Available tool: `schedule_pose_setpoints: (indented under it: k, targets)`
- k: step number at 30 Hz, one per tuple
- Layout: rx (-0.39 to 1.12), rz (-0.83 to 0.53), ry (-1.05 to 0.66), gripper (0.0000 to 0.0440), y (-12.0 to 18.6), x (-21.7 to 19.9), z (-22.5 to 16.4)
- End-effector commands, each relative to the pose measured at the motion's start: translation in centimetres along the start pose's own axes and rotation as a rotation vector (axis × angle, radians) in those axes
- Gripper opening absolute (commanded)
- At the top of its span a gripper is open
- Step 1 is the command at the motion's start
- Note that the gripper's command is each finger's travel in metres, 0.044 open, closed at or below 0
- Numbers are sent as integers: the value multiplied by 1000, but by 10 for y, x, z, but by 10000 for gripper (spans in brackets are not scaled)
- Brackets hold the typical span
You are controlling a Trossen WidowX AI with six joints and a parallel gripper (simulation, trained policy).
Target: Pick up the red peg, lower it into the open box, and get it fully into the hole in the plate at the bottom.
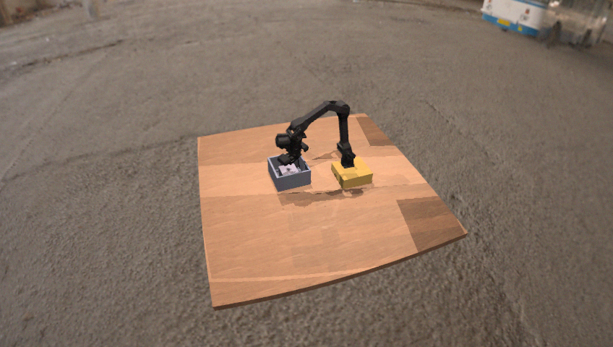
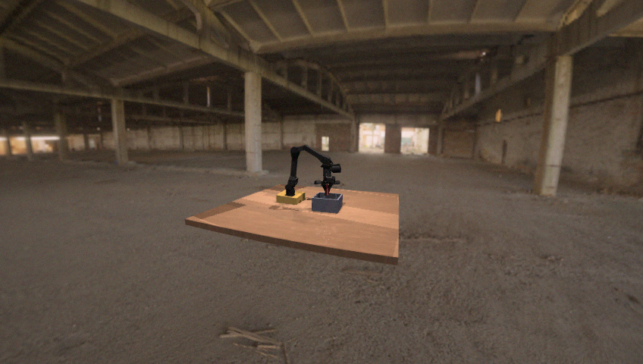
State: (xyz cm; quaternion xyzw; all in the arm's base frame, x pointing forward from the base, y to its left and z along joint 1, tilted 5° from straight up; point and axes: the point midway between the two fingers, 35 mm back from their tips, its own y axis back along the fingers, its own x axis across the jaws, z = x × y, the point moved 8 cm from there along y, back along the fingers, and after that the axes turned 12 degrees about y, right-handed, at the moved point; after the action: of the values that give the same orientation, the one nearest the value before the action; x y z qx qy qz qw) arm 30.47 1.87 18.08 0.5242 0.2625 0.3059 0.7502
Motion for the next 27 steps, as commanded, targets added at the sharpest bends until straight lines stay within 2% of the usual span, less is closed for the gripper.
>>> schedule_pose_setpoints:
  k: [1,12,14,20,24,27]
  targets:
    - [12,12,22,0,-10,-2,10]
    - [84,40,119,5,-42,-6,16]
    - [101,44,136,32,-47,-6,15]
    - [141,53,145,164,-58,-7,19]
    - [136,63,174,169,-55,-7,29]
    - [129,84,177,211,-51,-3,39]
